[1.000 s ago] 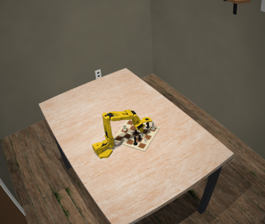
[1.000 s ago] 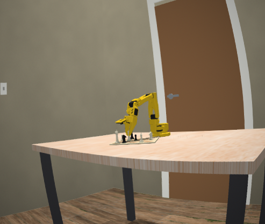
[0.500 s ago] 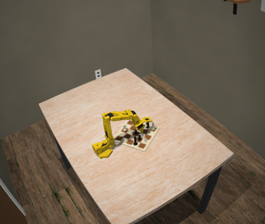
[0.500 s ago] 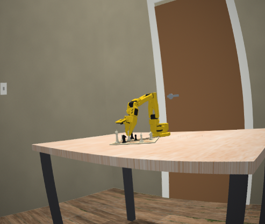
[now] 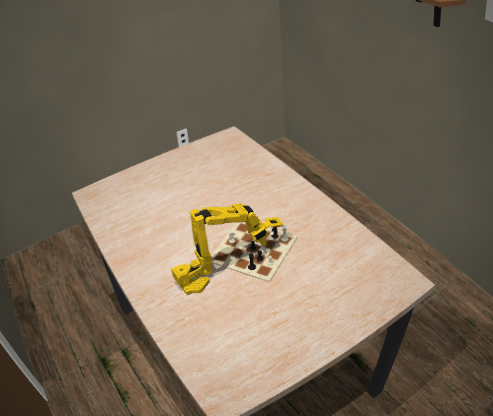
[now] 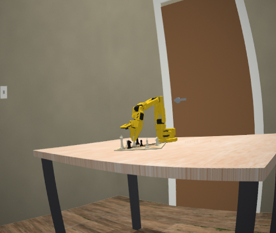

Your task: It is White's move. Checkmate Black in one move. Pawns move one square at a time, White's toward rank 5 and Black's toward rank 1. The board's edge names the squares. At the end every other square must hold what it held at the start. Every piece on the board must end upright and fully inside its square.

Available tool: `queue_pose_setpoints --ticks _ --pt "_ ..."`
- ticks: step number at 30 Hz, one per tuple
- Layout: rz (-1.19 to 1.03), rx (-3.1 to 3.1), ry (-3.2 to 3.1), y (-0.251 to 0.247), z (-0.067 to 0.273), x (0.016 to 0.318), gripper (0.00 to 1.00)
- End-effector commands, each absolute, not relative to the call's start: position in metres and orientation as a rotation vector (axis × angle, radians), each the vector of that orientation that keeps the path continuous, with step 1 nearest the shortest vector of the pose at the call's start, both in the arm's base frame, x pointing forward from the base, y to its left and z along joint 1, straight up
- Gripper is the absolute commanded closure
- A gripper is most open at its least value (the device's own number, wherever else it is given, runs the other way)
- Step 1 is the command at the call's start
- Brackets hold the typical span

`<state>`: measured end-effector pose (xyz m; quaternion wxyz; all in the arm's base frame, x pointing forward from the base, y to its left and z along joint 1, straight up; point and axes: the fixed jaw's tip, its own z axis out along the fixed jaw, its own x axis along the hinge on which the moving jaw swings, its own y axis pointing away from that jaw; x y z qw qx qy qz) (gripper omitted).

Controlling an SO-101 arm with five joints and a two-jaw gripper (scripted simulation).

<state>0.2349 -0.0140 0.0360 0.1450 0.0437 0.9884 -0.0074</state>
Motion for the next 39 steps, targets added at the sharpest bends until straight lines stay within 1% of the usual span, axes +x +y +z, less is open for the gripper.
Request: queue_pose_setpoints --ticks 1,8,31,39 --pt "-0.022 0.133 2.851 -0.016 0.039 0.234 1.00" --pt "-0.025 0.133 2.851 -0.017 0.046 0.234 1.00" --pt "-0.025 0.133 2.850 -0.017 0.098 0.233 1.00" --pt "-0.025 0.133 2.850 -0.017 0.105 0.233 1.00"
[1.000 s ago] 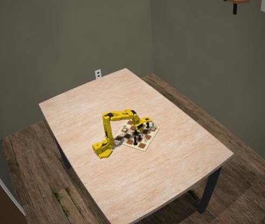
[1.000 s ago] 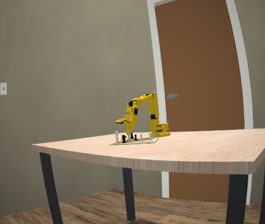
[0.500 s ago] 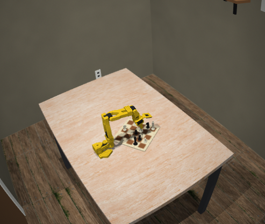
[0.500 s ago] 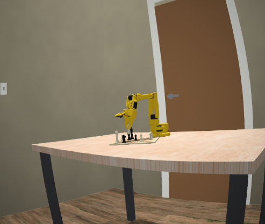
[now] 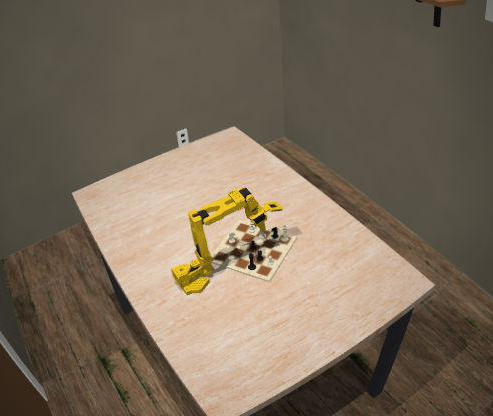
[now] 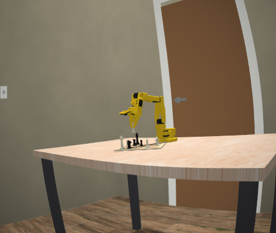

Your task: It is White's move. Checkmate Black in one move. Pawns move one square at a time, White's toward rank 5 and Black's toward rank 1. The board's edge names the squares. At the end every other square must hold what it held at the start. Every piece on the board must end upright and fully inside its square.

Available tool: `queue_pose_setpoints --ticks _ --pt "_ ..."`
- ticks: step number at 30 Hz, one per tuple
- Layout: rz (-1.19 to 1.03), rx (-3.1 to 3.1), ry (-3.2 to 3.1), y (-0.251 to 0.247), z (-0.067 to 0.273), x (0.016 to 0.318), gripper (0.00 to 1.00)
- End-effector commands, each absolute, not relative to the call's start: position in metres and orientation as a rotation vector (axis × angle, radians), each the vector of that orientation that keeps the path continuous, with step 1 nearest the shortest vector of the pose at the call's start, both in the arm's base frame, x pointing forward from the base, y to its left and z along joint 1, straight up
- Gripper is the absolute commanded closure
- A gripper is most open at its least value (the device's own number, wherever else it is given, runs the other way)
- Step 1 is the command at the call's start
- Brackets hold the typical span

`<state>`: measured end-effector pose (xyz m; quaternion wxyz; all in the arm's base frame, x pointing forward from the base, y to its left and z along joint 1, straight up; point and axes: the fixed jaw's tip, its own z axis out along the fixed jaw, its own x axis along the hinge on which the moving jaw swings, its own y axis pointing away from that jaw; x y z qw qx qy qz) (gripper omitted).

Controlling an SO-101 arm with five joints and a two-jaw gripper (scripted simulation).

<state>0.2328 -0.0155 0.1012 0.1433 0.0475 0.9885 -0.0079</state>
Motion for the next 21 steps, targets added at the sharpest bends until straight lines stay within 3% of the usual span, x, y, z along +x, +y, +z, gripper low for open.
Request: queue_pose_setpoints --ticks 1,15,21 --pt "-0.025 0.133 2.850 -0.017 0.105 0.232 1.00" --pt "-0.024 0.124 2.852 -0.015 0.106 0.223 1.00" --pt "-0.018 0.079 2.858 -0.006 0.105 0.184 1.00"
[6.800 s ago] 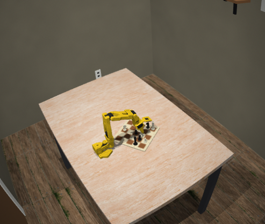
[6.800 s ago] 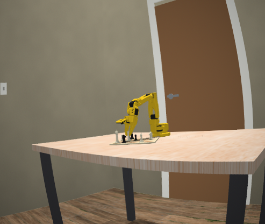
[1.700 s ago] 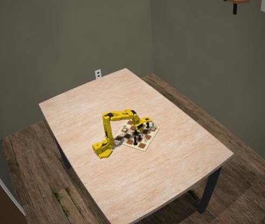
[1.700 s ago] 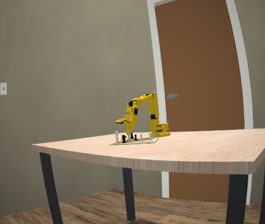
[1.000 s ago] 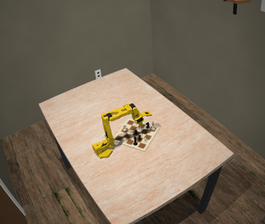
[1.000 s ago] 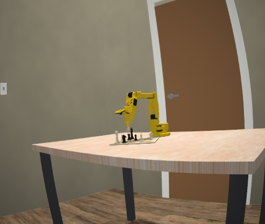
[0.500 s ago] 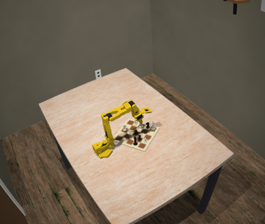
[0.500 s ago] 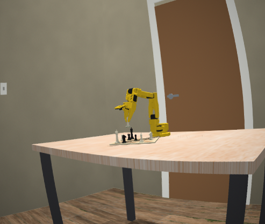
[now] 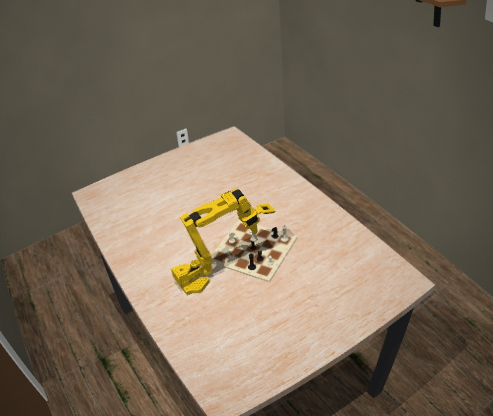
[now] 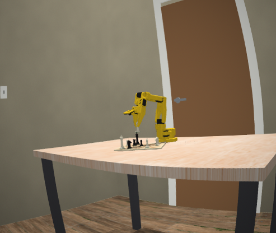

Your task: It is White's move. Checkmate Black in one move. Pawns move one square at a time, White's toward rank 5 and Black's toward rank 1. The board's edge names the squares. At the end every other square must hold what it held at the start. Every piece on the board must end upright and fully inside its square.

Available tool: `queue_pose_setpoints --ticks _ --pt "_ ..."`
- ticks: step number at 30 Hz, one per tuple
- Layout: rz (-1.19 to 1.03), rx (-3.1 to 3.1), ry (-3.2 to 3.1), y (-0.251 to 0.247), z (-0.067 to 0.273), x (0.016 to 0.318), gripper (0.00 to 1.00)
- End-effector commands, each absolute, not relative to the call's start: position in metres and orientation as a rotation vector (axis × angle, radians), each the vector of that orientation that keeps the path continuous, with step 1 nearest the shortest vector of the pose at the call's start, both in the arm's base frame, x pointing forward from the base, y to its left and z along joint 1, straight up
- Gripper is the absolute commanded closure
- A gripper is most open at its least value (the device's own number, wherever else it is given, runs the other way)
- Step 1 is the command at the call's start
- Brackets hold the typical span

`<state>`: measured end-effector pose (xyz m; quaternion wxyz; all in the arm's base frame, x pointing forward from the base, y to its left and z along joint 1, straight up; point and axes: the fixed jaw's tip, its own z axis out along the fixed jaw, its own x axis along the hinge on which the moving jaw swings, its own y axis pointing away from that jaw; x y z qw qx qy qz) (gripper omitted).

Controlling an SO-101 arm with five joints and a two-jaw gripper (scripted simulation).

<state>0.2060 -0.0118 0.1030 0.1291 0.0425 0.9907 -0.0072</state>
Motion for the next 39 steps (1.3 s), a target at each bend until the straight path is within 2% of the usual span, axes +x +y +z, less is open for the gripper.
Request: queue_pose_setpoints --ticks 1,9,39 --pt "-0.017 0.067 2.859 -0.004 0.105 0.176 1.00" --pt "-0.006 -0.029 2.864 0.007 0.104 0.130 1.00" --pt "-0.001 -0.062 2.864 0.010 0.105 0.127 1.00"
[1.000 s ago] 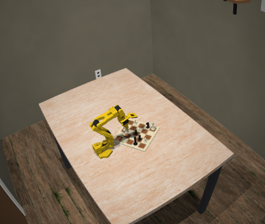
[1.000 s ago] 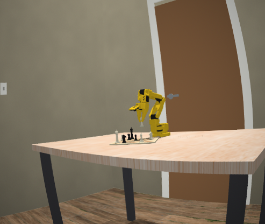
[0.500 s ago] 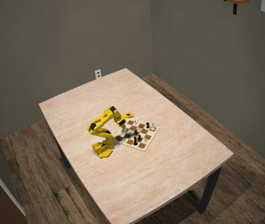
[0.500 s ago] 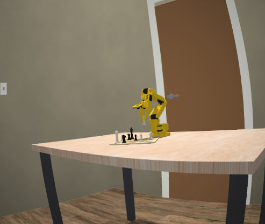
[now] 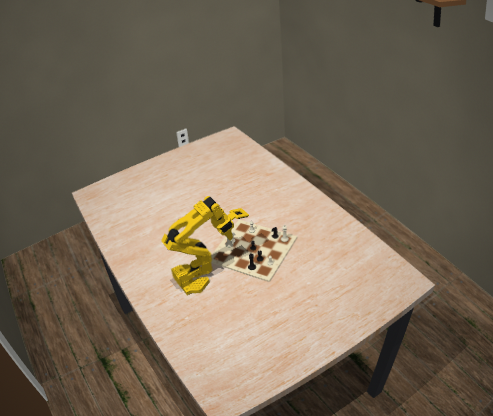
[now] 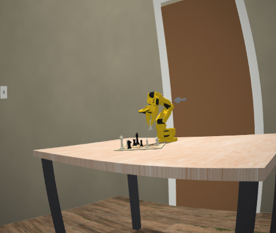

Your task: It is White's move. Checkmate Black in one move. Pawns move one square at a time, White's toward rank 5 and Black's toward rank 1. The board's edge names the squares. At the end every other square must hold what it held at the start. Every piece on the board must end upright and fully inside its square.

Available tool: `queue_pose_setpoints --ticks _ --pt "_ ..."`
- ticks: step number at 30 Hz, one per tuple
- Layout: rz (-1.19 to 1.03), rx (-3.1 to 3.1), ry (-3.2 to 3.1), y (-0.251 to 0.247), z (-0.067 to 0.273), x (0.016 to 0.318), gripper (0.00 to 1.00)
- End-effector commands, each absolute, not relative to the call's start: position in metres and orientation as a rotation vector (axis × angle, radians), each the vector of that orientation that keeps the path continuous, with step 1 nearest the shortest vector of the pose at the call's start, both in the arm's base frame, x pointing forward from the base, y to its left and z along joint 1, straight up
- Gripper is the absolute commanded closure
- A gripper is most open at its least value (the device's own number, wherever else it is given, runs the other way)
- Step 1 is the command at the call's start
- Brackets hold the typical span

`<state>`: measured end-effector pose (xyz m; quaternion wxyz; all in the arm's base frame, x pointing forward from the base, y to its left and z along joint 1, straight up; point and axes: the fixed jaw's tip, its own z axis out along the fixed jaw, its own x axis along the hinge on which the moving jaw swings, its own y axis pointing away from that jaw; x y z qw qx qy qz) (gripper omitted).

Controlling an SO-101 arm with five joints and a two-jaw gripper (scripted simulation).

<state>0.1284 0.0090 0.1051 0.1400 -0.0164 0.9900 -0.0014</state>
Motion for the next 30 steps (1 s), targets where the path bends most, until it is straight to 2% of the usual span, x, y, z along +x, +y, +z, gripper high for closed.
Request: queue_pose_setpoints --ticks 1,30 --pt "-0.001 -0.062 2.864 0.0100 0.1055 0.1270 1.00" --pt "-0.001 -0.061 2.864 0.0100 0.0969 0.1280 1.00"
